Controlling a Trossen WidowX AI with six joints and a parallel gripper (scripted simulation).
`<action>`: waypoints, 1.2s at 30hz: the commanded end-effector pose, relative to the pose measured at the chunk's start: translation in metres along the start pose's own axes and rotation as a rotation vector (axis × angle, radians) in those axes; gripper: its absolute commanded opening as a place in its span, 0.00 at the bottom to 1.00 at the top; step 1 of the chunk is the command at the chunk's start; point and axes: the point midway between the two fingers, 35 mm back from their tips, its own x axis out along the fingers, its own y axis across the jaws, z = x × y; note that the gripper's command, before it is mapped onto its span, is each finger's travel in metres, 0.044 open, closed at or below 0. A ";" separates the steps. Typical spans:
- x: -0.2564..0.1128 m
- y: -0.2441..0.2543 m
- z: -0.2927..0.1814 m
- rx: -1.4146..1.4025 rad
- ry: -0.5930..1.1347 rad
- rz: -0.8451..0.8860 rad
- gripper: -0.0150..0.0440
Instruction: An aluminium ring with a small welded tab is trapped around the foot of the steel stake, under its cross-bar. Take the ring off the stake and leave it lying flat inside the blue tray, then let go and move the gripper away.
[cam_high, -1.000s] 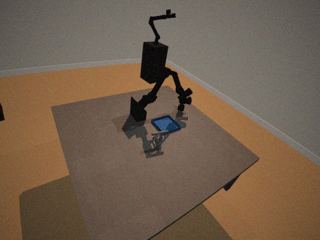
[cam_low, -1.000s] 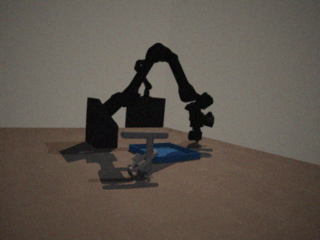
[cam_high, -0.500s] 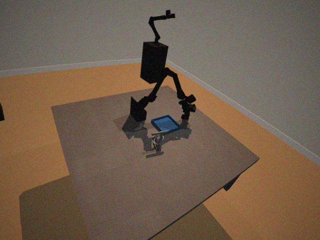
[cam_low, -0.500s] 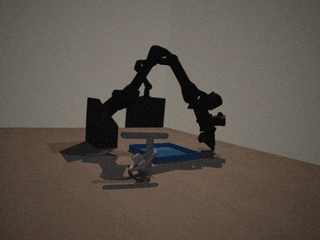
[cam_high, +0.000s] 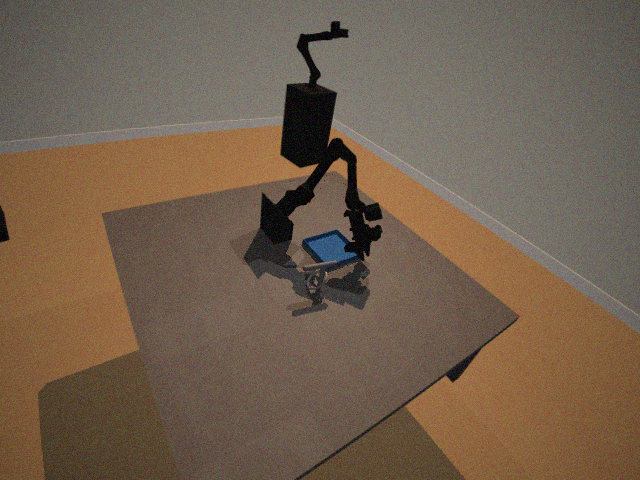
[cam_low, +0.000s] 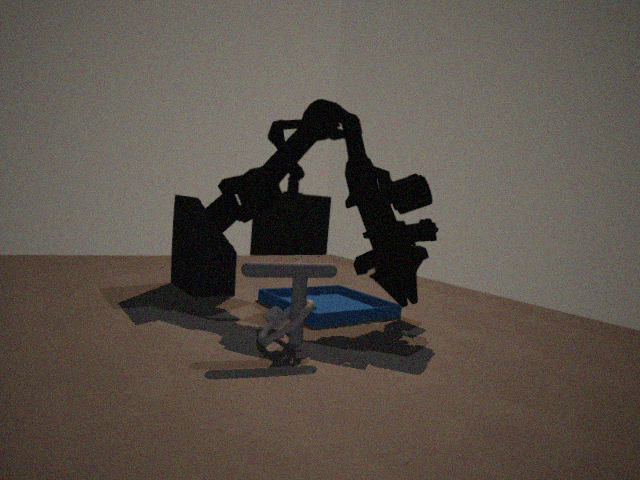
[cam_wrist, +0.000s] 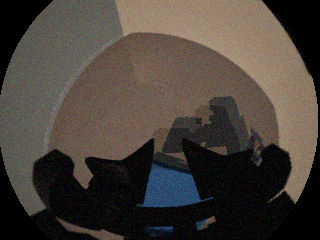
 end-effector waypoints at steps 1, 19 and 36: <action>-0.012 -0.069 -0.015 0.092 0.012 -0.097 0.59; -0.080 -0.197 -0.116 0.457 0.007 -0.234 0.59; -0.058 -0.203 -0.116 0.457 0.010 -0.237 0.59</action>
